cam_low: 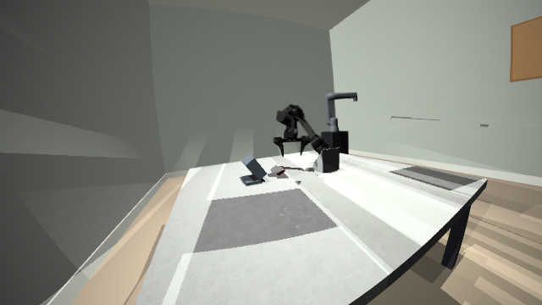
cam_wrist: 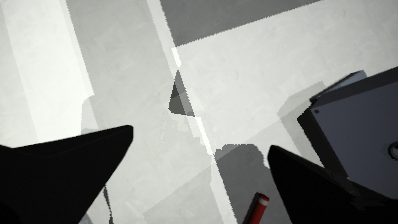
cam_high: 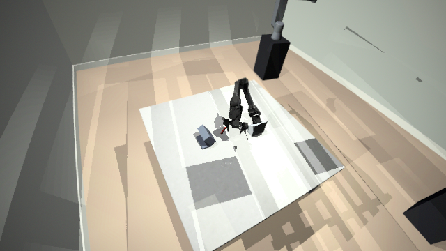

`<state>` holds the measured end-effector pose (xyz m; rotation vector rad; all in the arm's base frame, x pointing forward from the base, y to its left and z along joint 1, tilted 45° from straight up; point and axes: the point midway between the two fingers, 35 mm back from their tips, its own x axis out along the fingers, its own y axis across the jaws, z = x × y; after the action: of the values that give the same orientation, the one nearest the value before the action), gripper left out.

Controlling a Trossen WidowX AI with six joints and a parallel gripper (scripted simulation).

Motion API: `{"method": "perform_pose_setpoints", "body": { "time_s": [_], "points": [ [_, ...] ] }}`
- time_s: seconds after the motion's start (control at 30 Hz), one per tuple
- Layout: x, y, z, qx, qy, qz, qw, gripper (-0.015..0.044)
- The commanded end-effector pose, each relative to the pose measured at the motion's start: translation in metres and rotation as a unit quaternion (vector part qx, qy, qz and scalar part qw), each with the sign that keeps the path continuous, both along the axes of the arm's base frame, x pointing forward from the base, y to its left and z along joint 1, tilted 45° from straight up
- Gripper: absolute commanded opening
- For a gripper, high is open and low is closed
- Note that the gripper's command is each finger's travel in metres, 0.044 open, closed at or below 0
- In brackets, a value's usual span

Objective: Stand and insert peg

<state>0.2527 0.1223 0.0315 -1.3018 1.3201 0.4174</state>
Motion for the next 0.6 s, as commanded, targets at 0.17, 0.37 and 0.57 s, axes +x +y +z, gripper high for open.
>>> {"method": "perform_pose_setpoints", "body": {
  "time_s": [0.17,0.37,0.57],
  "points": [
    [0.037,-0.072,0.037,-0.076,-0.025,-0.132,0.988,0.044],
    [0.046,-0.112,0.056,-0.116,-0.03,-0.193,0.974,0.044],
    [0.047,-0.113,0.055,-0.116,-0.03,-0.194,0.974,0.044]
  ]
}}
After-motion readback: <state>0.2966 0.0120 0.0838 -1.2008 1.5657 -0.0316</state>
